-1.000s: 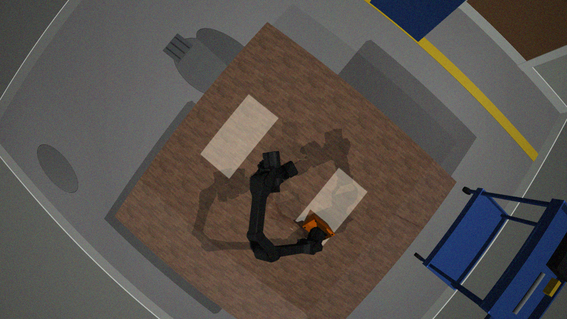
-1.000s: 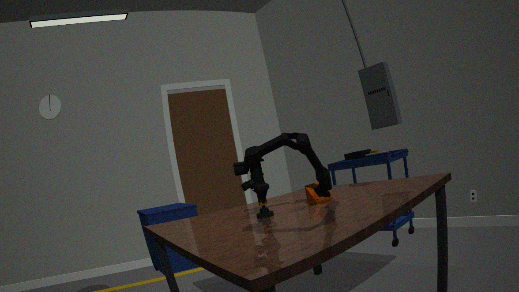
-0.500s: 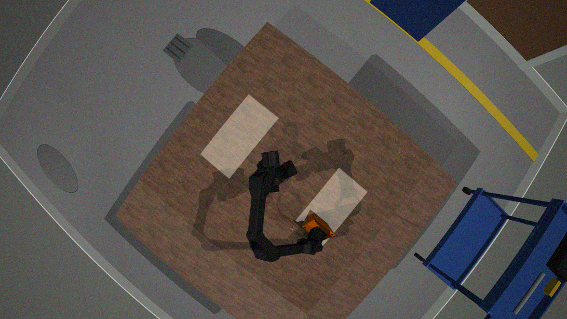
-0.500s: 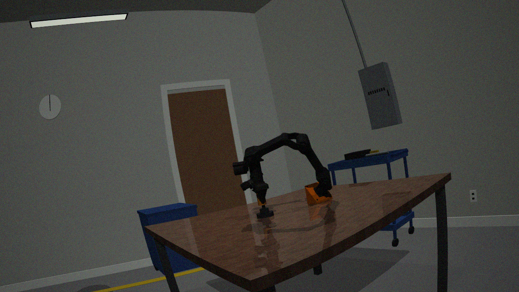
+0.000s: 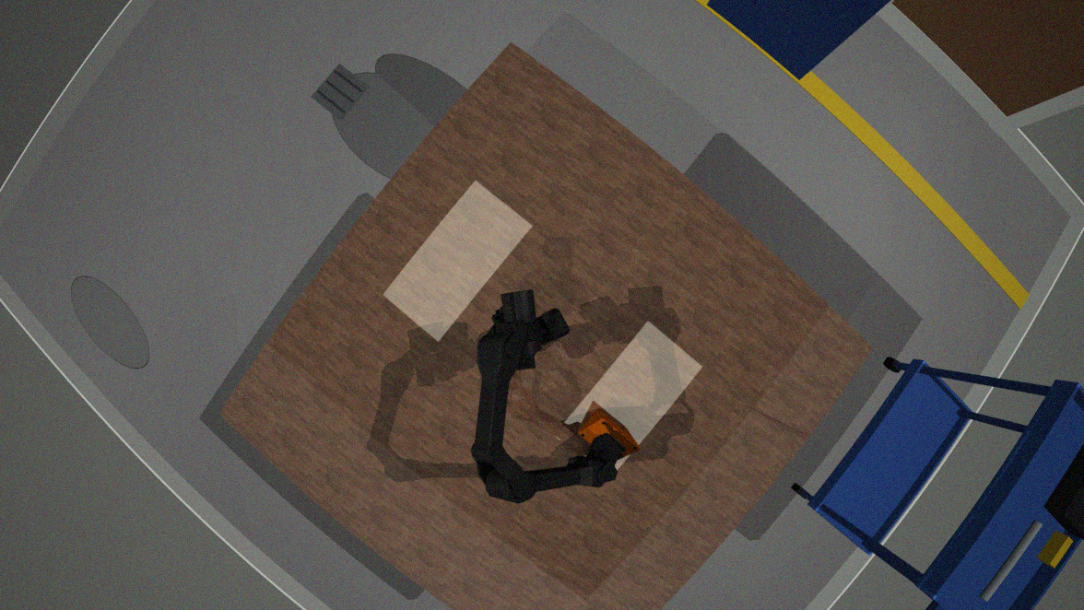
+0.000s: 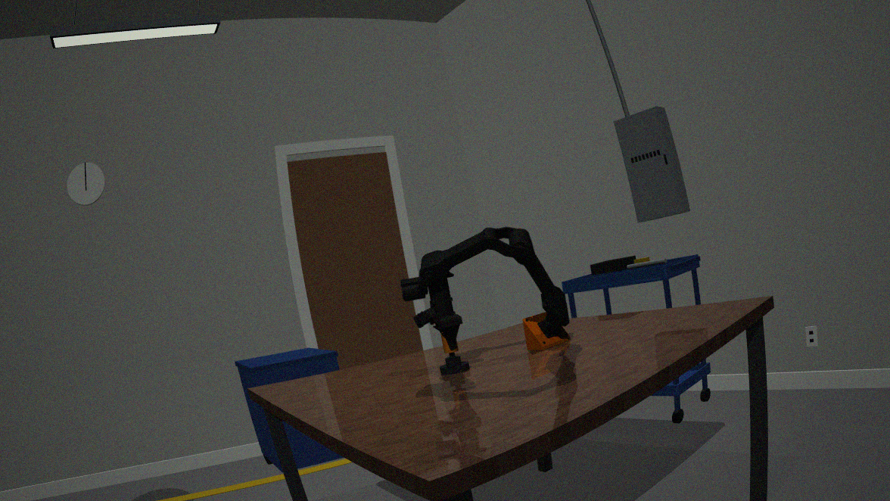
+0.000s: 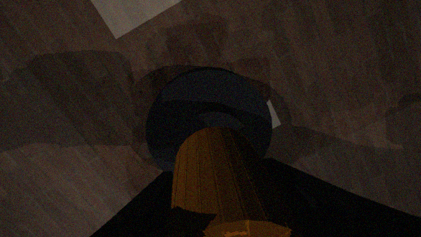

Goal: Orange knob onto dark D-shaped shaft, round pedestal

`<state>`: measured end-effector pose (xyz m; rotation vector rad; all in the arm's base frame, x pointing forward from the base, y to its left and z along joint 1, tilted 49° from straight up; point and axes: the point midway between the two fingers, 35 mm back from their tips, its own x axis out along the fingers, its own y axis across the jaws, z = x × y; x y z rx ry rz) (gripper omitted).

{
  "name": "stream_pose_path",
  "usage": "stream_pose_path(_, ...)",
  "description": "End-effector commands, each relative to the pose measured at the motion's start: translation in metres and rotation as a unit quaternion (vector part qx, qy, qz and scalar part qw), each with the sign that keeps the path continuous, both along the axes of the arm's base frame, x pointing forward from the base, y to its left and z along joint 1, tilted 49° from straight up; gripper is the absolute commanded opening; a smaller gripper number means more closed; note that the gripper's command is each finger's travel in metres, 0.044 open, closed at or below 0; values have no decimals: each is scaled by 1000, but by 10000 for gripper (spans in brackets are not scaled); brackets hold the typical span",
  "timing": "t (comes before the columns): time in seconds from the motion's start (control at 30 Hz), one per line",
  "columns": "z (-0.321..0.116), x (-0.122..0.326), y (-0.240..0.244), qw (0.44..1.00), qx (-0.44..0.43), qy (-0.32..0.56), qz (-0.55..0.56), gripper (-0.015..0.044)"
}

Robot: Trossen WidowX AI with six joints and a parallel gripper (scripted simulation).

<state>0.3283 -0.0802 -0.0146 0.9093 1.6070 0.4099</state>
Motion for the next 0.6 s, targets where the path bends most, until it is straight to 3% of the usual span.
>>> stream_pose_path(0.0,-1,-1,1,1000,0,2,-1,0)
stream_pose_path(0.57,0,2,-2,1000,0,2,-1,0)
